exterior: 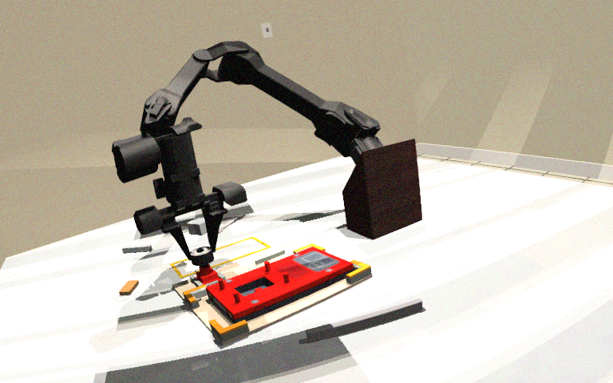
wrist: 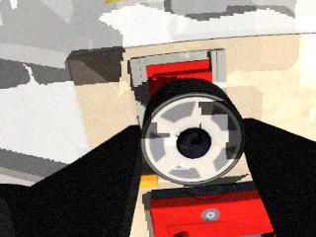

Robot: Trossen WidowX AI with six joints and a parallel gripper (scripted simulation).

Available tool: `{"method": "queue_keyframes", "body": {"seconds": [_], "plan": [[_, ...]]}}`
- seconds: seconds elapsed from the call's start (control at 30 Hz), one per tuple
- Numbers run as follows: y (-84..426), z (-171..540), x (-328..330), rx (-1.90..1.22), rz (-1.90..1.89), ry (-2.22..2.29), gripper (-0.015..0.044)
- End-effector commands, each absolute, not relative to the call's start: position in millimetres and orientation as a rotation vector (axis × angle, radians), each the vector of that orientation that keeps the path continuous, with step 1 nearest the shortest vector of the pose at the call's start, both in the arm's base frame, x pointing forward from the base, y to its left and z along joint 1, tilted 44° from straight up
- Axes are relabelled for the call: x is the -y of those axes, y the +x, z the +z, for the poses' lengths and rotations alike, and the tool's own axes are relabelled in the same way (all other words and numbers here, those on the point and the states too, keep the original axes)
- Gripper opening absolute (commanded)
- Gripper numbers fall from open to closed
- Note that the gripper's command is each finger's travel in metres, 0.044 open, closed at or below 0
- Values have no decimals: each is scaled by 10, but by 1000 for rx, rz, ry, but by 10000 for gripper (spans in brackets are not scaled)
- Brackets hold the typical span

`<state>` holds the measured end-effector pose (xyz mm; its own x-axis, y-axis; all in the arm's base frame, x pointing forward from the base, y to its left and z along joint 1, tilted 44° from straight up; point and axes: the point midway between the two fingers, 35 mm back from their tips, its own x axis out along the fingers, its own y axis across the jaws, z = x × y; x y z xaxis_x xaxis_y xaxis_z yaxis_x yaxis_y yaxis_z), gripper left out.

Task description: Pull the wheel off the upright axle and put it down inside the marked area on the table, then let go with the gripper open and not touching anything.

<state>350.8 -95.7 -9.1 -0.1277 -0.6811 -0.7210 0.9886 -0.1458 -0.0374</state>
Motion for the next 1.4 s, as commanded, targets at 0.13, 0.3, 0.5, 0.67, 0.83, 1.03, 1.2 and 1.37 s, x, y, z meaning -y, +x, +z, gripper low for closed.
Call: {"method": "queue_keyframes", "body": {"seconds": [0.13,0.3,0.5,0.67,0.83,1.03,1.2,1.37], "plan": [[3525,-61,922,-623,-1624,665,0],[3527,-49,910,-623,-1624,665,0],[3529,-35,897,-623,-1623,665,0],[3531,-23,885,-623,-1623,665,0],[3533,-12,874,-623,-1623,665,0],[3535,3,860,-623,-1622,664,0],[3537,14,849,-623,-1622,664,0],[3538,26,837,-623,-1622,664,0]]}}
